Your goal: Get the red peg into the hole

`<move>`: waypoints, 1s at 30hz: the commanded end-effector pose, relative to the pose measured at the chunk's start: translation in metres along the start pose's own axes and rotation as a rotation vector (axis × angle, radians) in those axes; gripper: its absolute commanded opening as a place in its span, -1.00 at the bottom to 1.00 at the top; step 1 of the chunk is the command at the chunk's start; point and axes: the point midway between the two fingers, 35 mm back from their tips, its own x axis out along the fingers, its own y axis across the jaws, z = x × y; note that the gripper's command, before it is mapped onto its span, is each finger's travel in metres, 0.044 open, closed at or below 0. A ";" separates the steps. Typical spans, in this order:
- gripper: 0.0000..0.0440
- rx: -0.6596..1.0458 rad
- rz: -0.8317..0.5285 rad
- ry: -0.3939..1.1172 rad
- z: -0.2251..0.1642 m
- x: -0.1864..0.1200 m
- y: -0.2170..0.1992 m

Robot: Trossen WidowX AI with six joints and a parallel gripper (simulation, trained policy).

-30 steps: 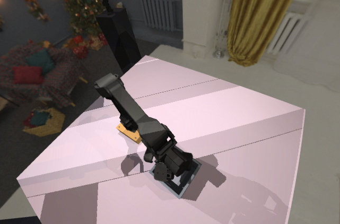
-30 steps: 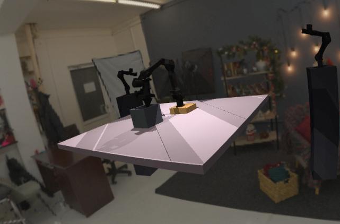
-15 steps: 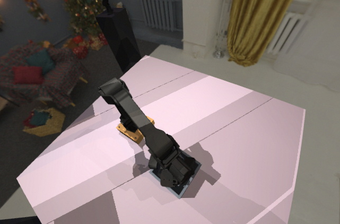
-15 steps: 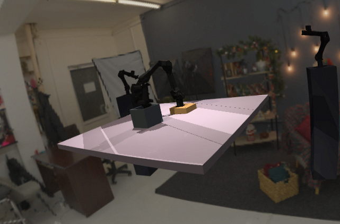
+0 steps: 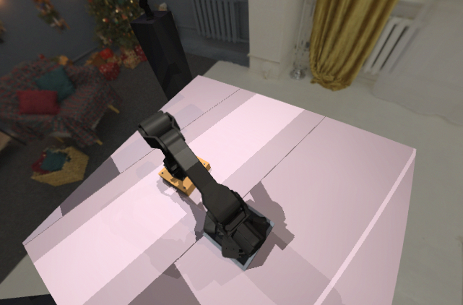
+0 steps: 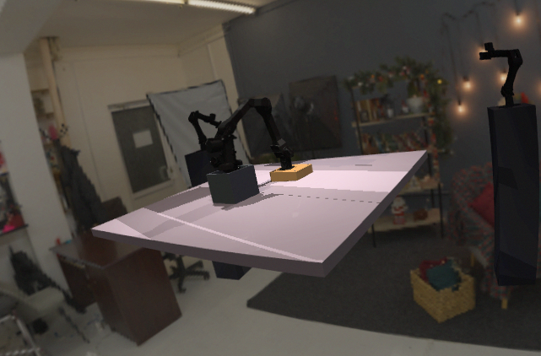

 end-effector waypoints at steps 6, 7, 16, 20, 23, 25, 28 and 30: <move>-0.10 0.020 0.055 0.051 0.010 -0.021 0.005; -0.09 0.022 0.065 0.056 0.011 -0.024 0.006; 0.00 0.023 0.180 0.080 0.027 -0.054 0.021; 0.04 0.018 0.232 0.083 0.033 -0.068 0.027; 0.06 0.012 0.269 0.085 0.038 -0.079 0.031; 0.08 0.006 0.294 0.085 0.041 -0.085 0.034; 0.11 -0.007 0.332 0.082 0.047 -0.097 0.037; 0.13 -0.018 0.358 0.077 0.050 -0.105 0.040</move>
